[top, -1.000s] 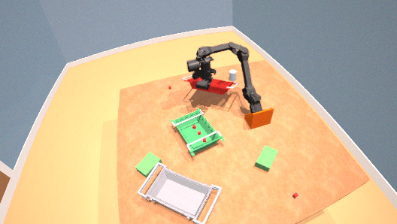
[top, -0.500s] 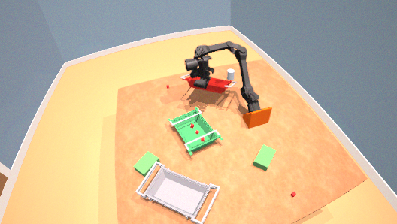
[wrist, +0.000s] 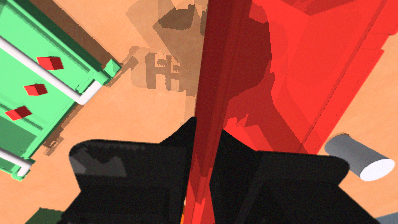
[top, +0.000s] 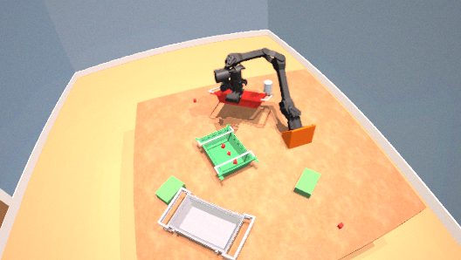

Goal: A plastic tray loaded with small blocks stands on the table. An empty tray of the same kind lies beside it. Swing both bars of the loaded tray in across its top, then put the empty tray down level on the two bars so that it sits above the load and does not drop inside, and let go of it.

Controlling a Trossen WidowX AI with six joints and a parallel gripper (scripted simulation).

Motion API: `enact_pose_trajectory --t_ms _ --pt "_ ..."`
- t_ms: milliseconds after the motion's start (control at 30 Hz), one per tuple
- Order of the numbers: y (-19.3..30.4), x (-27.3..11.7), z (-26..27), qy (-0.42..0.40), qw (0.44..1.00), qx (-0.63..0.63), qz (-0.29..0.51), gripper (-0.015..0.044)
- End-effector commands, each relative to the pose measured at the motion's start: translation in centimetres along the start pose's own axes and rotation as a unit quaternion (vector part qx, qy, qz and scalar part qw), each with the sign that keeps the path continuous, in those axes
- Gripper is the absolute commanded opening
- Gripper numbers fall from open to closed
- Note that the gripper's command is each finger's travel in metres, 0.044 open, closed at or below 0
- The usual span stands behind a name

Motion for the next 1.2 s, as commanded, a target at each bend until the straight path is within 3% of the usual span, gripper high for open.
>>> enact_pose_trajectory --t_ms 0,1167 --pt "-0.4 -0.5 0.5 -0.002 0.999 -0.033 -0.007 0.0000" --pt "-2.2 -2.0 6.1 -0.016 0.943 -0.331 -0.018 0.0000"
Point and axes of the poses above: the point midway between the two fingers, 35 mm back from their tips, its own x axis out along the fingers, its own z axis across the jaws, y = z × x, the point moved 2 cm from there along -x, back along the fingers, and after that the axes turned 14 degrees about -x, right-handed, at the moved point
